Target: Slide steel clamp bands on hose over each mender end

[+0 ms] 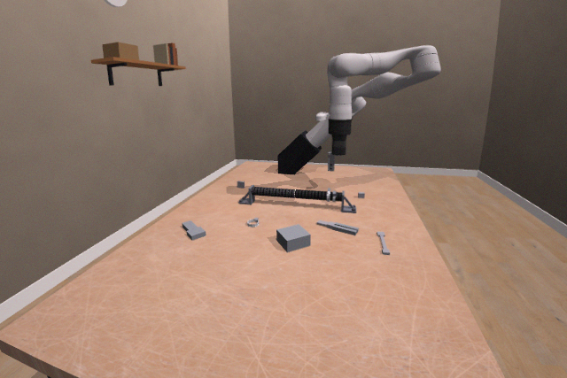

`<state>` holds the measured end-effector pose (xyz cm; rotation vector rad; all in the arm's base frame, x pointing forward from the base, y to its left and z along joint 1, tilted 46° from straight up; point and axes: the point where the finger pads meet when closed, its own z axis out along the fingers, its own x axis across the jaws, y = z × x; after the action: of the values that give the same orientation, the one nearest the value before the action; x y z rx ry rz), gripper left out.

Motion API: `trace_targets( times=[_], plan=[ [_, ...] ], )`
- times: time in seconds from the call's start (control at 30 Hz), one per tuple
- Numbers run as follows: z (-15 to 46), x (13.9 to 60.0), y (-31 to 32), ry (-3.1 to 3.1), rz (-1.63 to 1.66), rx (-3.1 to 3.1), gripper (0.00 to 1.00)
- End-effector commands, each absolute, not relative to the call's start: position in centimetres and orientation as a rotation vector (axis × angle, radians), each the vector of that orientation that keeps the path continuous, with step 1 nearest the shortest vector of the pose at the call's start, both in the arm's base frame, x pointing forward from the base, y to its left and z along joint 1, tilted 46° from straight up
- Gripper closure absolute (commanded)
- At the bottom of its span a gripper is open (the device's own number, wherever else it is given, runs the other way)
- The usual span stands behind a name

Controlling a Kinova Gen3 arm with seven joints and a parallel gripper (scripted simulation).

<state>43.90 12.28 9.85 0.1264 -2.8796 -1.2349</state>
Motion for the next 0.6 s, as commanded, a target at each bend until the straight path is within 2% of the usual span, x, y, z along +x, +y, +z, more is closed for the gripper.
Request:
trace_targets(
  times=[0.0,0.57],
  plan=[
    [9.6,43.9,12.0,-2.880,-1.233,0.118,1.00],
    [8.3,43.9,13.2,-2.882,-1.232,0.121,1.00]
  ],
)
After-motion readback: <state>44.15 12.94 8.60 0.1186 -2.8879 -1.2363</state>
